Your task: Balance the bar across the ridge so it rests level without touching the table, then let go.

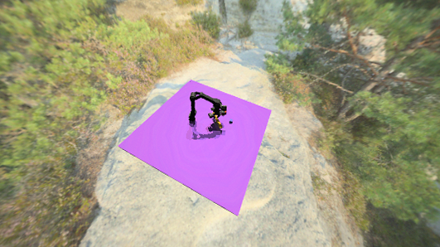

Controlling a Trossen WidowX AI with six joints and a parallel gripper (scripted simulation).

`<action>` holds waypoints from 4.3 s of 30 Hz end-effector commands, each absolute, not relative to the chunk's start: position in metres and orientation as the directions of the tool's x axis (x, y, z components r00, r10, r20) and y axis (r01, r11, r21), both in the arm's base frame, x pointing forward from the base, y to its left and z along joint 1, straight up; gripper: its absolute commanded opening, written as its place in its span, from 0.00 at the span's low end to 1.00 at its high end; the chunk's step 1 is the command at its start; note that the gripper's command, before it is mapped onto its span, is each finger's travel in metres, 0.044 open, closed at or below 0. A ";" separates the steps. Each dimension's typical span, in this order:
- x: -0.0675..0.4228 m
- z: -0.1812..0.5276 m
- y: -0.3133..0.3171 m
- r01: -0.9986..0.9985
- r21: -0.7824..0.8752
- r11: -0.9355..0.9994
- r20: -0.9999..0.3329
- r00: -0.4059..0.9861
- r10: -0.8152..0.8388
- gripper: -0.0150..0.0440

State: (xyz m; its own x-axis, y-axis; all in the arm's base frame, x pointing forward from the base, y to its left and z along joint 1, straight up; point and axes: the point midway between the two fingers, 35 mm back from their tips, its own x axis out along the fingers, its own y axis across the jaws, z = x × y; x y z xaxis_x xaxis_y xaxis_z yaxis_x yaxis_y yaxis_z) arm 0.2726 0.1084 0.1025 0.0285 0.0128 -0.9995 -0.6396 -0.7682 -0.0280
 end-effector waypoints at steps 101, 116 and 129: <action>0.273 0.093 0.108 -0.637 -0.028 -0.770 -0.999 0.029 0.012 0.25; 0.273 0.092 0.108 -0.637 -0.028 -0.770 -1.000 0.029 0.012 0.25; 0.273 0.091 0.108 -0.637 -0.028 -0.770 -1.000 0.029 0.012 0.25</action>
